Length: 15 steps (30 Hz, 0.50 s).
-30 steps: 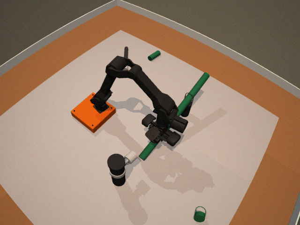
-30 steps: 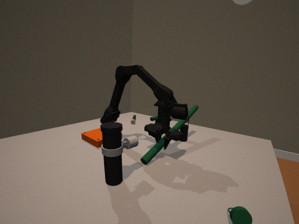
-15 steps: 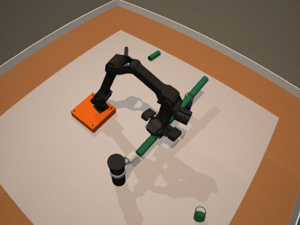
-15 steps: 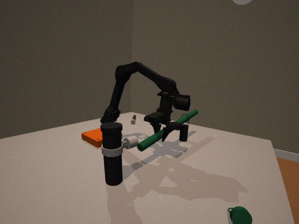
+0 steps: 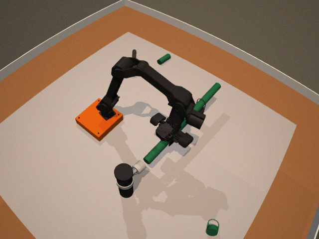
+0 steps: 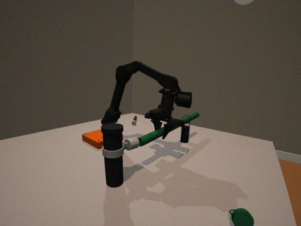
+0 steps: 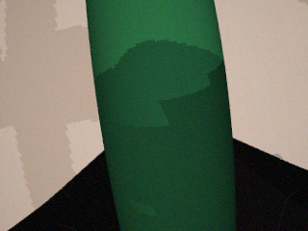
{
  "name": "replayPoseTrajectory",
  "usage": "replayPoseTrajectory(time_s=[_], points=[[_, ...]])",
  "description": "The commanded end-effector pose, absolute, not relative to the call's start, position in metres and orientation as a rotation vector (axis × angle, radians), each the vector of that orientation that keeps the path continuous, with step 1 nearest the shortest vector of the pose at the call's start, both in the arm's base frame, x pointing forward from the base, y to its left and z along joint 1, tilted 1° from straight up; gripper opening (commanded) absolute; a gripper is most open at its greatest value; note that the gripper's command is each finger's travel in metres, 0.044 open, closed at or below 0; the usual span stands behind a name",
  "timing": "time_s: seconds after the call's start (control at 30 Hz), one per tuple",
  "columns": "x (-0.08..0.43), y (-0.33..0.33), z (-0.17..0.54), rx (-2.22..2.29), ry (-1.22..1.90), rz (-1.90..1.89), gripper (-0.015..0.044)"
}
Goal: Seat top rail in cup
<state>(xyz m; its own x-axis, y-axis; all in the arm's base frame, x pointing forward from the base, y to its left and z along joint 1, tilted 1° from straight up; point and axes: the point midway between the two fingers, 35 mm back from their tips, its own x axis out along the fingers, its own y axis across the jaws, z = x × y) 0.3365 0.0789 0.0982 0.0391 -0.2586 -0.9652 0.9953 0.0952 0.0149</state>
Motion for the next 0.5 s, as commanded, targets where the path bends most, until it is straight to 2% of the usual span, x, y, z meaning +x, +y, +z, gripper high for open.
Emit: replayPoseTrajectory(time_s=[0.0,0.47], points=[[0.3368,0.0791,0.0983,0.961,1.037,-1.233,0.0000],[0.3370,0.0764,0.1024,0.961,1.037,-1.233,0.0000]])
